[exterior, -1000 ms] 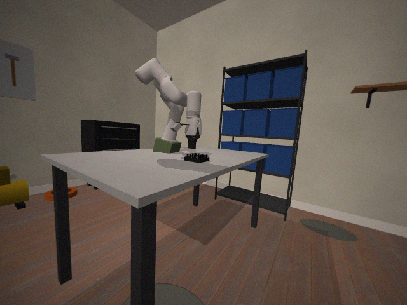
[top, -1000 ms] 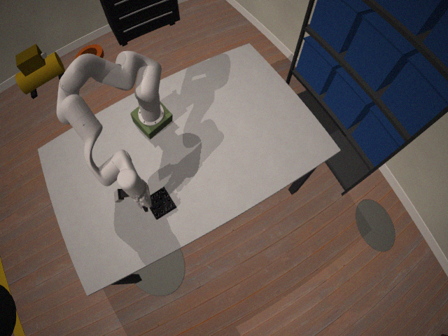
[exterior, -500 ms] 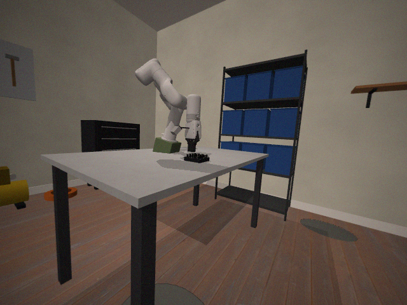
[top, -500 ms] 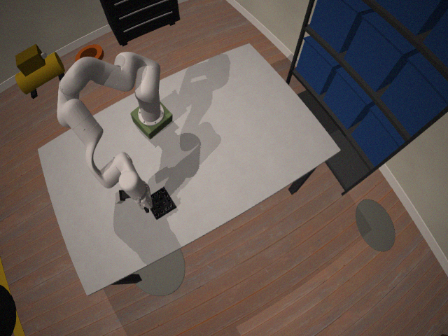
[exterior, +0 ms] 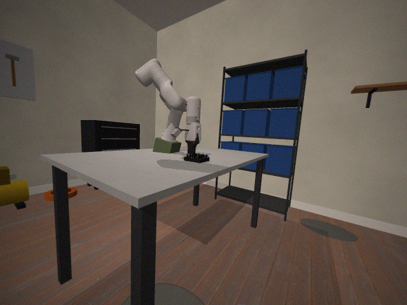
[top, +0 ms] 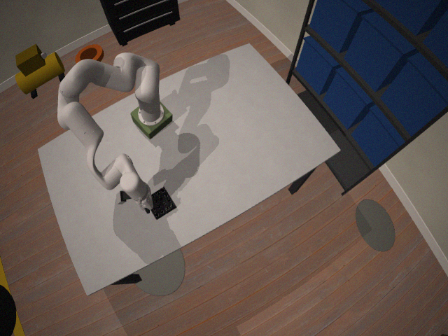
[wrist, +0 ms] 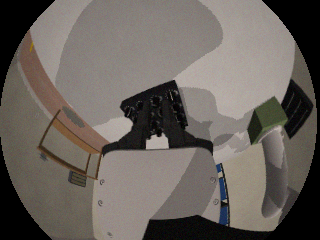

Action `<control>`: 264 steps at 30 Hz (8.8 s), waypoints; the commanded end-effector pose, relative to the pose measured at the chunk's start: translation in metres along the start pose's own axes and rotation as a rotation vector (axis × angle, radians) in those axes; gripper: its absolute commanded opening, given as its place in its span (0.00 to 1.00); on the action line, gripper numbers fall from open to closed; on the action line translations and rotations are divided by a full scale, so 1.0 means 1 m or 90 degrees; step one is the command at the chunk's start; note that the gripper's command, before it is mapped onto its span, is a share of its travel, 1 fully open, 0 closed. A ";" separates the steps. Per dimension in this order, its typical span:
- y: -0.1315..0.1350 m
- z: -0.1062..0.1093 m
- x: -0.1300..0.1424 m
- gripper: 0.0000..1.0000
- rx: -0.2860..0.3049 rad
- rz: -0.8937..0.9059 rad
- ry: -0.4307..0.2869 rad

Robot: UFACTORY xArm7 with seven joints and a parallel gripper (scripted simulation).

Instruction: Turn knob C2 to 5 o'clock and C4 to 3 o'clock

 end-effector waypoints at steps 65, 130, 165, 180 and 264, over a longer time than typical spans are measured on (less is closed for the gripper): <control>-0.001 -0.010 0.000 0.19 -0.002 0.000 0.000; -0.001 -0.013 0.000 0.08 -0.002 0.000 0.000; -0.001 -0.013 0.000 0.08 -0.002 -0.122 0.000; -0.001 -0.013 0.000 0.08 -0.002 -0.333 0.000; -0.001 0.021 0.000 0.19 -0.002 -0.566 0.000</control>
Point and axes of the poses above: the point where the finger pads meet when closed, its own z axis back along the fingers, its own y axis across the jaws, x = y × z, the point moved 2 cm from there along z, back along the fingers, and after that the axes turned 8 degrees about -z, right-handed, at the moved point
